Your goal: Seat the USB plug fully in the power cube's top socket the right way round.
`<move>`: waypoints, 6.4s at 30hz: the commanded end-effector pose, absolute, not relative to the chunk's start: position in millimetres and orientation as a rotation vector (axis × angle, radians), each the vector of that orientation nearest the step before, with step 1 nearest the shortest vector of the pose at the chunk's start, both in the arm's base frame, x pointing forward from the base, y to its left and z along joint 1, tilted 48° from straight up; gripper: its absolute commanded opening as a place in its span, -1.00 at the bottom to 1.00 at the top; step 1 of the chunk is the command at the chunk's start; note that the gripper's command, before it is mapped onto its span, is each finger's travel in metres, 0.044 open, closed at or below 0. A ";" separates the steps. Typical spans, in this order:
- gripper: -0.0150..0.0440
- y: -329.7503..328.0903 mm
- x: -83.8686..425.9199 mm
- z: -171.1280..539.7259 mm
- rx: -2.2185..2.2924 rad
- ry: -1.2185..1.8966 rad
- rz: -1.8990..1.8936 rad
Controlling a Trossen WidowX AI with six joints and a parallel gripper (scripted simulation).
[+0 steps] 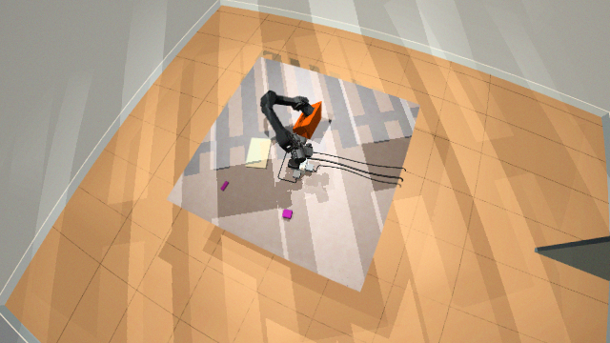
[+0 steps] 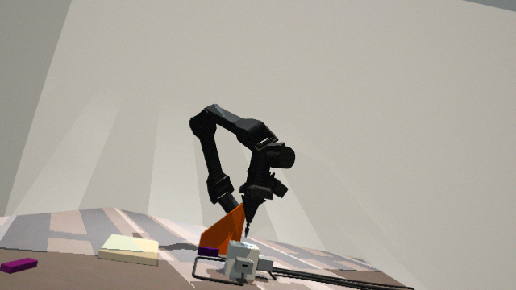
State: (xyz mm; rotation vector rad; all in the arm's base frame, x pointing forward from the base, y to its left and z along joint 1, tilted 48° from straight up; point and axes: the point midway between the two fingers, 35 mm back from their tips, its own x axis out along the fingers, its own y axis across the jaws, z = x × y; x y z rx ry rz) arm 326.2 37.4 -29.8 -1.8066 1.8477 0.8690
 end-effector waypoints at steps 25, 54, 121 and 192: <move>-0.49 37.4 326.3 -29.8 -1.446 1.850 0.295; -0.49 37.4 326.3 -29.8 -0.908 1.685 -0.379; -0.49 37.4 326.2 -29.8 0.419 0.756 -1.480; -0.49 32.6 325.7 -34.1 0.483 0.694 -1.516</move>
